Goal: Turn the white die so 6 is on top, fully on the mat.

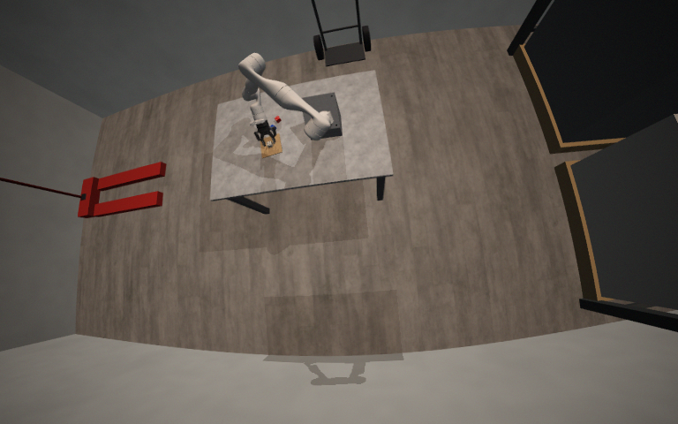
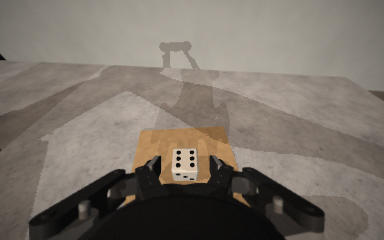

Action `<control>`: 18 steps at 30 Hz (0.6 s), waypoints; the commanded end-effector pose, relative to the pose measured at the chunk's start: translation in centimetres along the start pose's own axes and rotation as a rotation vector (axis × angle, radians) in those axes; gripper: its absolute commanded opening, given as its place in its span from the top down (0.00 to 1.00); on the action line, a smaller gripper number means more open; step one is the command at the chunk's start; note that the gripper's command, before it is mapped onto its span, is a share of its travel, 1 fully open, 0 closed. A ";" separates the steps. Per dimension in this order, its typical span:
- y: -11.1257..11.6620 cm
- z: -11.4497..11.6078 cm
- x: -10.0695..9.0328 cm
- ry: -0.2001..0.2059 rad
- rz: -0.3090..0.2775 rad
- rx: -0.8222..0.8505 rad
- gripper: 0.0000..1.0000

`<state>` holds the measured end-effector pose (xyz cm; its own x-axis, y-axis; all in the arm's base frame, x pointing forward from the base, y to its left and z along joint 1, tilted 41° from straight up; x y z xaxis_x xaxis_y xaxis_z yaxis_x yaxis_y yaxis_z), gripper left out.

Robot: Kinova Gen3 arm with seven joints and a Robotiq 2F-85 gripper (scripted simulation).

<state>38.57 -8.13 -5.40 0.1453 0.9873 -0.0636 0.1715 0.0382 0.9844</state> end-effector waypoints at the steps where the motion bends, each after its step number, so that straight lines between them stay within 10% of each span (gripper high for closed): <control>1: 0.0 0.0 -0.1 -0.001 -0.001 -0.001 0.33; 18: 1.7 -0.3 -1.7 -0.001 -0.001 -0.001 0.33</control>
Point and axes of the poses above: the point where the finger pads meet when closed, its own x axis out along the fingers, its own z axis across the jaws, y = z × x, the point moved 9 cm from there along -x, back along the fingers, and after that the axes turned 13 degrees about x, right-handed, at the moved point
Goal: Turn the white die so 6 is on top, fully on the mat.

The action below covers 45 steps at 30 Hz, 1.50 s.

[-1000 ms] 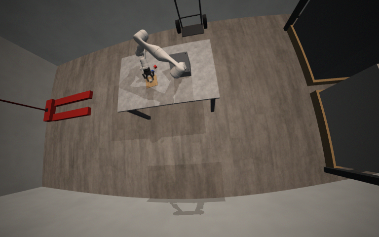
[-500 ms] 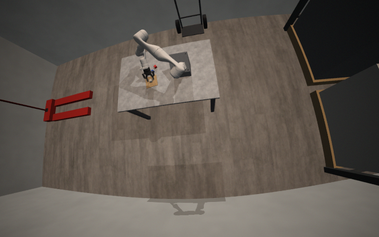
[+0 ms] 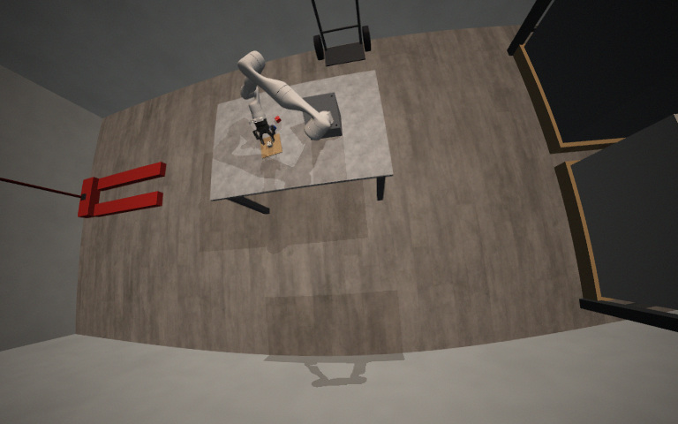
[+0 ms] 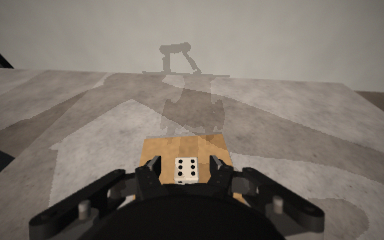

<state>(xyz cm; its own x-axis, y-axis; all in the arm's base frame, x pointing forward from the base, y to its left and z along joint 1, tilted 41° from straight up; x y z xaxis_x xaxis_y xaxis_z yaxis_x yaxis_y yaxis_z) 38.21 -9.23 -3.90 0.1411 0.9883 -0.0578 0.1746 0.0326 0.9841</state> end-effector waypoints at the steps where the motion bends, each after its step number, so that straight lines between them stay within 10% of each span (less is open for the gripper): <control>1: 0.5 0.0 -0.7 -0.006 -0.006 -0.005 0.33; 27: 3.5 -0.7 -3.7 -0.008 -0.013 -0.005 0.33; 45: 5.8 -1.2 -3.3 -0.060 -0.239 -0.004 0.33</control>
Point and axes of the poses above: the point where the finger pads meet when closed, its own x axis out along the fingers, its own z axis across the jaws, y = z × x, the point moved 9 cm from there along -x, back along the fingers, and after that the axes turned 13 degrees about x, right-handed, at the moved point
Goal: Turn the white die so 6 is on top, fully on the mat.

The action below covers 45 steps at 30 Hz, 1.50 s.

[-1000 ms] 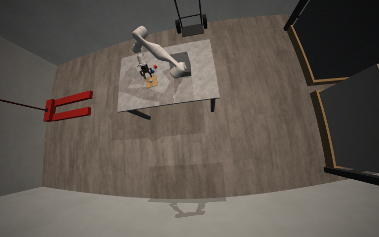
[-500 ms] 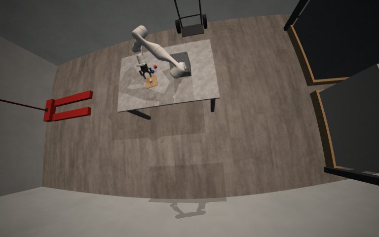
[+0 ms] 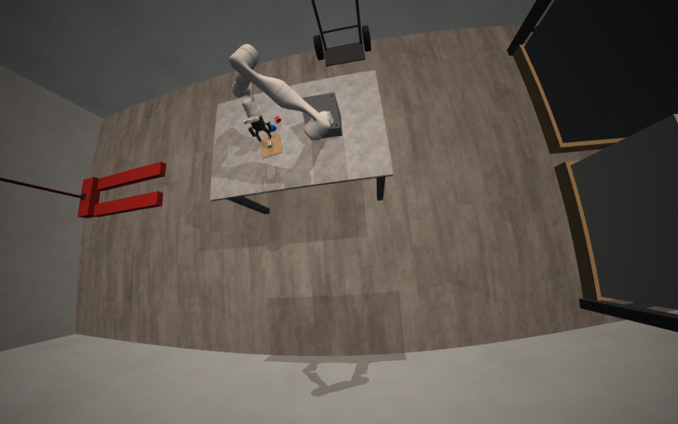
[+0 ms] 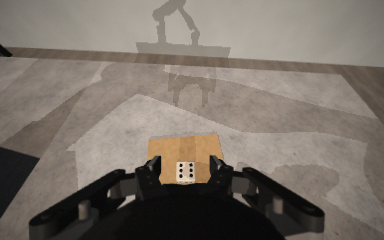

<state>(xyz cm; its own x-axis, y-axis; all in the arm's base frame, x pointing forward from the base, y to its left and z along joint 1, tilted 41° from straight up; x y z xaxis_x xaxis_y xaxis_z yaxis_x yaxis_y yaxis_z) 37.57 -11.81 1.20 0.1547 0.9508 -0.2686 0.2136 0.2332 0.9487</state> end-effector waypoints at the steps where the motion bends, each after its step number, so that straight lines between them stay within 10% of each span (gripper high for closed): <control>1: 0.9 -0.1 -0.6 -0.008 -0.039 -0.012 0.33; 13: 1.2 -0.2 -0.6 -0.014 -0.068 -0.012 0.33; 29: 3.4 -0.7 -0.1 -0.065 -0.284 -0.012 0.33; 45: 4.1 -0.9 0.2 -0.081 -0.369 -0.009 0.33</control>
Point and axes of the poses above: the point where the finger pads meet when closed, its own x axis out along the fingers, its own z axis across the jaws, y = z × x, the point moved 9 cm from there along -x, back along the fingers, and after that the axes turned 13 degrees about x, right-handed, at the moved point
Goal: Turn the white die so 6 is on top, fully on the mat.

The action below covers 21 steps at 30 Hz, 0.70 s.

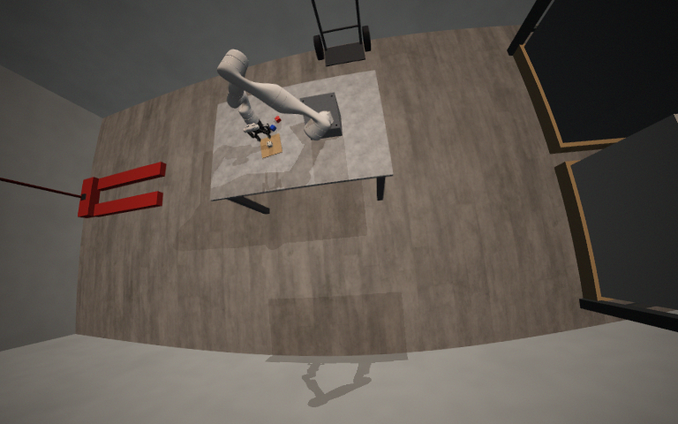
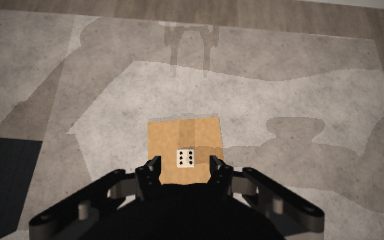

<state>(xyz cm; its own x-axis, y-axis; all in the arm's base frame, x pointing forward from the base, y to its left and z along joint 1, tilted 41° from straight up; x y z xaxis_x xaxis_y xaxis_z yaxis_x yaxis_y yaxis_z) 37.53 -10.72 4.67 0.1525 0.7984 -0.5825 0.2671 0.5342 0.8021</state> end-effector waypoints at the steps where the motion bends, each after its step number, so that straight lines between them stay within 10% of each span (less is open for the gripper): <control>1: 0.8 -0.1 0.0 -0.003 -0.046 -0.010 0.33; 9: 2.3 -0.5 0.1 -0.042 -0.193 -0.012 0.33; 17: 2.6 -0.6 0.0 -0.052 -0.221 -0.014 0.33; 18: 2.6 -0.6 0.0 -0.052 -0.221 -0.014 0.00; 21: 2.6 -0.6 0.0 -0.052 -0.221 -0.014 0.00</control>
<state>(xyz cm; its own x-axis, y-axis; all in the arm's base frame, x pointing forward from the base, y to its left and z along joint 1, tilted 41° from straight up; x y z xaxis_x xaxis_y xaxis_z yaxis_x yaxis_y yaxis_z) 37.63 -9.12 6.69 0.1397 0.6489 -0.7479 0.2884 0.6959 0.6576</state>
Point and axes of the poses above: the point where the finger pads meet when closed, its own x axis out along the fingers, its own z axis across the jaws, y = z × x, the point moved 9 cm from there along -x, back along the fingers, and after that the axes turned 13 degrees about x, right-handed, at the moved point
